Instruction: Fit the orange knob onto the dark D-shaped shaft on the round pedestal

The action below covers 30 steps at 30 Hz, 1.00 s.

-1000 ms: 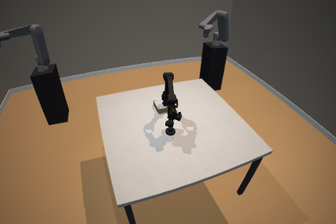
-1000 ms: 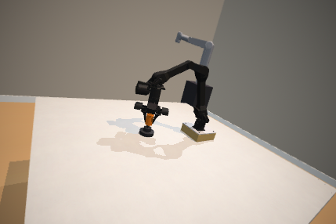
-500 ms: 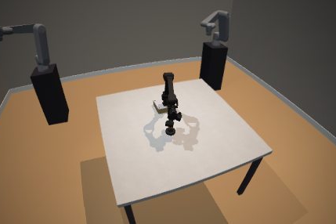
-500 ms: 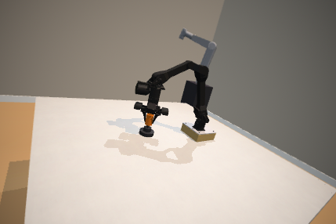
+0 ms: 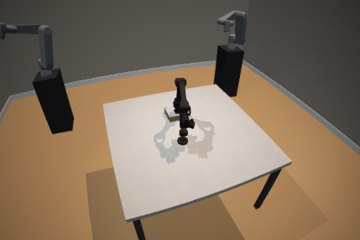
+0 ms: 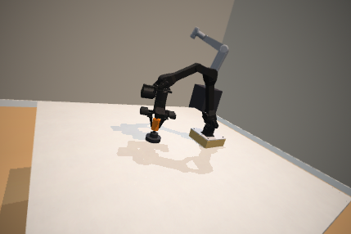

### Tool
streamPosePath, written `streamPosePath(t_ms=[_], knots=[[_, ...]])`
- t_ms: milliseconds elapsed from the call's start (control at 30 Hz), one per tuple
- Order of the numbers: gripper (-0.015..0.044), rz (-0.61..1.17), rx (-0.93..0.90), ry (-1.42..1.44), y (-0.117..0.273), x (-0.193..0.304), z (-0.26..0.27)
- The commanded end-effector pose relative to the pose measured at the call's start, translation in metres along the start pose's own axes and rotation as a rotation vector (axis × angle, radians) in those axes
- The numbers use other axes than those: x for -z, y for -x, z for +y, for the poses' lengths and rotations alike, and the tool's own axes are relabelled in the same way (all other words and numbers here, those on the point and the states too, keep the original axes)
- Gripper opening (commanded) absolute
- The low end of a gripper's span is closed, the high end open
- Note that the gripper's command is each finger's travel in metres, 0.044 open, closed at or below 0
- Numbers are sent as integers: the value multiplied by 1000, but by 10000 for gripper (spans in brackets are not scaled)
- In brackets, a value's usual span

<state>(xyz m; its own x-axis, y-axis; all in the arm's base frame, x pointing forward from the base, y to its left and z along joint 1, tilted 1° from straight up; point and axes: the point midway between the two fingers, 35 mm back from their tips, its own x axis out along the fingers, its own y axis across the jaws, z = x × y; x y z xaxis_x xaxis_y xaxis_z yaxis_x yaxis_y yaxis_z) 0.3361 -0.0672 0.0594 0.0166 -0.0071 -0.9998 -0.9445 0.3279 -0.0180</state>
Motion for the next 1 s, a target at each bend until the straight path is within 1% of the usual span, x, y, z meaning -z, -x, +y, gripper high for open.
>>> streamPosePath(t_ms=[0,967], knots=[[0,4,7,28,1,0,-2],[0,4,6,28,-4,1,3]])
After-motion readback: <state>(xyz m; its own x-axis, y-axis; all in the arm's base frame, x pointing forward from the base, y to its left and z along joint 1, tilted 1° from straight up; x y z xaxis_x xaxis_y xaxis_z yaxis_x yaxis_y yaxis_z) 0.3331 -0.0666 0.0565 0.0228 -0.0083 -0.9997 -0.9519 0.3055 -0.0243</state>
